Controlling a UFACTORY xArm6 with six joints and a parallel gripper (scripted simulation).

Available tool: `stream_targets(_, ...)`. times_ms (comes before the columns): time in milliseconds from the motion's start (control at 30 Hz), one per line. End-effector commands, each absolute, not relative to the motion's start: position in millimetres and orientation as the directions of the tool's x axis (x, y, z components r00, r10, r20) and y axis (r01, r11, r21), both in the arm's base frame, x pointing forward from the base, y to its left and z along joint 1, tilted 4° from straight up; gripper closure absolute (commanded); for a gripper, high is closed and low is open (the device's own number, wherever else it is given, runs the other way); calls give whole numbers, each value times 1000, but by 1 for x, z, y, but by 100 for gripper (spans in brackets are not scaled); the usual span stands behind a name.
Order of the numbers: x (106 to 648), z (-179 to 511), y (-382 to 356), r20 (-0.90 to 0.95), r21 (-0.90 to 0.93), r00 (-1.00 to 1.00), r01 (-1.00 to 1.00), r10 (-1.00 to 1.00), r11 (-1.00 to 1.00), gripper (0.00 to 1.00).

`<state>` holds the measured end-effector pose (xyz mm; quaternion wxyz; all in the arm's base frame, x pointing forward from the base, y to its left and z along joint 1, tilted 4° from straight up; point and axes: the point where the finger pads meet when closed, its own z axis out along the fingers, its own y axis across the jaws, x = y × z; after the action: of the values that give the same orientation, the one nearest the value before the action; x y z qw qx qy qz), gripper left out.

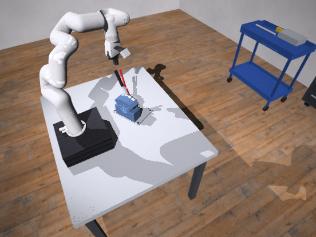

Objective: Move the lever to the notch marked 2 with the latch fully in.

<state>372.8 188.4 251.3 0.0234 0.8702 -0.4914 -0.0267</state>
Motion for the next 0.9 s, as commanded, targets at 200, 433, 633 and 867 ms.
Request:
stream_targets(200, 373, 253, 189, -23, 64, 516, -854, -857, -516, 1)
stream_targets(433, 373, 253, 189, -23, 64, 516, -854, -857, -516, 1)
stream_targets(633, 373, 253, 189, -23, 64, 516, -854, -857, -516, 1)
stream_targets(867, 373, 253, 189, -23, 64, 516, -854, -857, -516, 1)
